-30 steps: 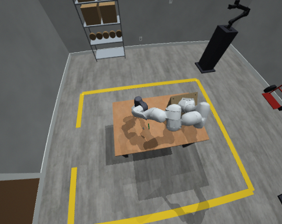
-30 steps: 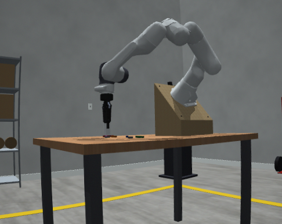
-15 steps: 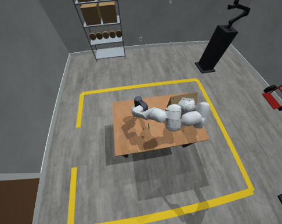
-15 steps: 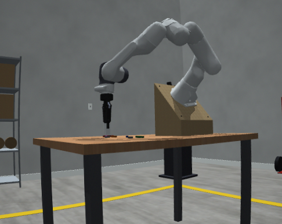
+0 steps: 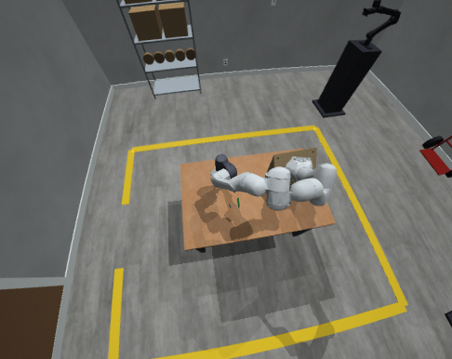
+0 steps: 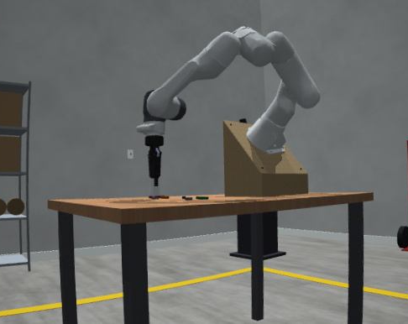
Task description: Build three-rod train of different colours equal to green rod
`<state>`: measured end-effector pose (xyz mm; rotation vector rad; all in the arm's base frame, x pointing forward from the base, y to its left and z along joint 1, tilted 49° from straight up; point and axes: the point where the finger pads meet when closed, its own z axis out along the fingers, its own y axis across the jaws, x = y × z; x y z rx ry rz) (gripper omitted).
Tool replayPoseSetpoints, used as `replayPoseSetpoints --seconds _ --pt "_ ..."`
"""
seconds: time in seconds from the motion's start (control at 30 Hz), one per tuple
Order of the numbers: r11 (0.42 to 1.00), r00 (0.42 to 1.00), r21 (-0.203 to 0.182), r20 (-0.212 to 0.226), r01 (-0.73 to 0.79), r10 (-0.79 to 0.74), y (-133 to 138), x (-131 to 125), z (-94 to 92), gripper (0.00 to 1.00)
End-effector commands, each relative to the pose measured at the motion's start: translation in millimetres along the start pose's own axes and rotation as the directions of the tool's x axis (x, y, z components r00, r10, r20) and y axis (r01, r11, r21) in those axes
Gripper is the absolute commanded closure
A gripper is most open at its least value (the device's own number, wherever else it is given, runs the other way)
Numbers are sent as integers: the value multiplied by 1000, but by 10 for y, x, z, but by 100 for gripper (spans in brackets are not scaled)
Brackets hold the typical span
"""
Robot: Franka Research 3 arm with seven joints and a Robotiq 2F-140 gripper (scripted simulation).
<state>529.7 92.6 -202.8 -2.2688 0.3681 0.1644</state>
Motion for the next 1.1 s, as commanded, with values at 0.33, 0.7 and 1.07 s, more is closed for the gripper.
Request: replayPoseSetpoints --seconds 0.33,0.7,1.07 --pt "1000 1000 1 -1 5 -5 -5 2 119 85" --pt "1000 1000 1 -1 5 -5 -5 2 172 85" --pt "1000 1000 1 -1 5 -5 -5 2 172 85"
